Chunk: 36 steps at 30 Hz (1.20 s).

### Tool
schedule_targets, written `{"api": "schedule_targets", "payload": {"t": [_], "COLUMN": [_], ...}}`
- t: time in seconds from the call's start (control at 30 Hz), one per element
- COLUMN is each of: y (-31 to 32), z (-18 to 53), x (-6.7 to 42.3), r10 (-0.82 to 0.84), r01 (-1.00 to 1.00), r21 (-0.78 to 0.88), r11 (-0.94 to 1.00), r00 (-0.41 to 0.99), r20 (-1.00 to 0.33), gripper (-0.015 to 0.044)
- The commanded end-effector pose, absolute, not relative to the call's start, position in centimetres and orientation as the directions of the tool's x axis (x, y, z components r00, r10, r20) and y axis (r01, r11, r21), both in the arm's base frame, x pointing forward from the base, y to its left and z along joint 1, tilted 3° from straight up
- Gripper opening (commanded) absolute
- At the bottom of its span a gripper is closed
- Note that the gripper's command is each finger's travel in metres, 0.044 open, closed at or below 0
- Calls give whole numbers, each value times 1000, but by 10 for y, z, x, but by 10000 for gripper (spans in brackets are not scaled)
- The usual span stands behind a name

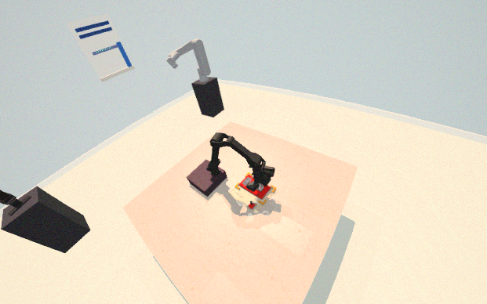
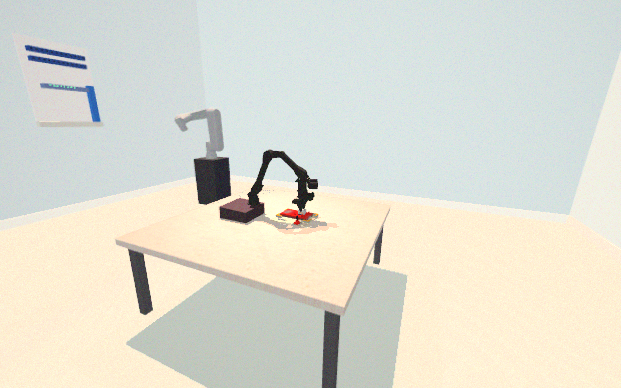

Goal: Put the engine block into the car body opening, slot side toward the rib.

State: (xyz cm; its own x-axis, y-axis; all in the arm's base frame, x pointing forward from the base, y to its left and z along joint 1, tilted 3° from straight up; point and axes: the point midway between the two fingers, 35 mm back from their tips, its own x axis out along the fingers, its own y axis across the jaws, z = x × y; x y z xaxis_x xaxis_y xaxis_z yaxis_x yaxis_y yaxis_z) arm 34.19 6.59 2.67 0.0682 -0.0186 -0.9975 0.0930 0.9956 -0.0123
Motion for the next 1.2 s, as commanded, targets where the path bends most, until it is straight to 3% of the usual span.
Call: {"api": "schedule_targets", "payload": {"t": [0.0,1.17], "y": [65,65], "z": [25,17], "x": [341,342], "r10": [-22,-22], "r01": [91,92], "r21": [-16,-16], "r11": [996,996], "r00": [68,68], "r20": [-997,-997], "gripper": [160,160]}}
